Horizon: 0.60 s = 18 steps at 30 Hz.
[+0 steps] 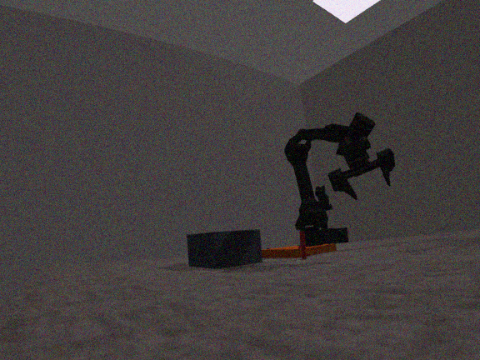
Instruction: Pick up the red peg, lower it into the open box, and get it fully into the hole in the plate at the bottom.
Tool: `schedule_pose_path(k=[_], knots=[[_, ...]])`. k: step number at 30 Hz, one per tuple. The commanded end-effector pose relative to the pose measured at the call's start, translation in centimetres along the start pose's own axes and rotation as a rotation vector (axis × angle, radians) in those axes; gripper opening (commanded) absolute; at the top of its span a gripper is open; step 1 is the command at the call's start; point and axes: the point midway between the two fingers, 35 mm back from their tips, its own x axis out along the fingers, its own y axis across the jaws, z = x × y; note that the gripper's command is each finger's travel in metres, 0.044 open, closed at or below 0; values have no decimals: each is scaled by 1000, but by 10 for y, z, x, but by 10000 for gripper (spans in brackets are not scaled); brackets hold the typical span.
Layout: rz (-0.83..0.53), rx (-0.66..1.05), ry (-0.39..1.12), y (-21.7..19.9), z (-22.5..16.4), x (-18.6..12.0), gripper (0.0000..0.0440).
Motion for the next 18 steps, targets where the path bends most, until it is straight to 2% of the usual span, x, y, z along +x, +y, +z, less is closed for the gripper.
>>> schedule_pose_path(k=[1, 9, 18], knots=[[-9, 108, 8, -18, 14, -8, 440], [-62, 383, 26, -67, 35, -25, 440], [-164, 681, 63, -118, 35, -38, 440]])
